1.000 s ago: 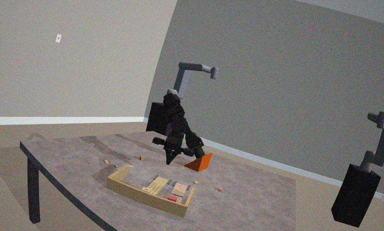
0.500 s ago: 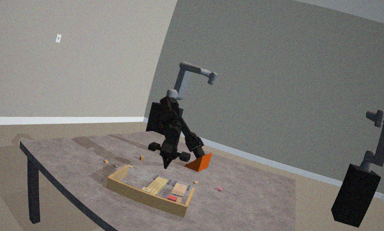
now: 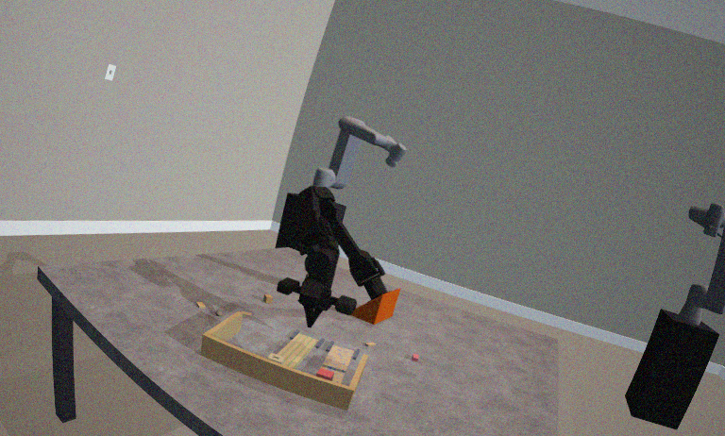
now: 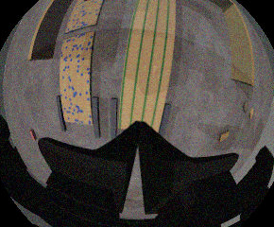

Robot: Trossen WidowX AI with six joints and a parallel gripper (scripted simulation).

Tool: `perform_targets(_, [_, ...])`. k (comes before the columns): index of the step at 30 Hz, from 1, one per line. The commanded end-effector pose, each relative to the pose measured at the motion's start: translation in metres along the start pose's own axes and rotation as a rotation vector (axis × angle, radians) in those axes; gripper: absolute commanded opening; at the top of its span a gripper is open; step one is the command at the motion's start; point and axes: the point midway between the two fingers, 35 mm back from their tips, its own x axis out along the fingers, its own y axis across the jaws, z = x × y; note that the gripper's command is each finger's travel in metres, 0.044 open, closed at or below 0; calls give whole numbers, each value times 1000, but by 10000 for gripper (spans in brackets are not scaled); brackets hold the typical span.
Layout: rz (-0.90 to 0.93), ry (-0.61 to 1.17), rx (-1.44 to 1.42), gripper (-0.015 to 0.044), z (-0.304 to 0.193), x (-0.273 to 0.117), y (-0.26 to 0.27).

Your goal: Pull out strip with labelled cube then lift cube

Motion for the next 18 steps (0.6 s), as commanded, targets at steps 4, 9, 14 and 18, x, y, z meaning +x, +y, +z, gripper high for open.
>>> perform_targets(4, [-3,9,-6,0,-2,14,0])
perform_targets(9, [-4,9,-6,0,-2,22,-1])
perform_targets(14, [-5,10,-6,0,-3,30,-2])
perform_targets(18, [-6,10,-6,0,-3,37,-3])
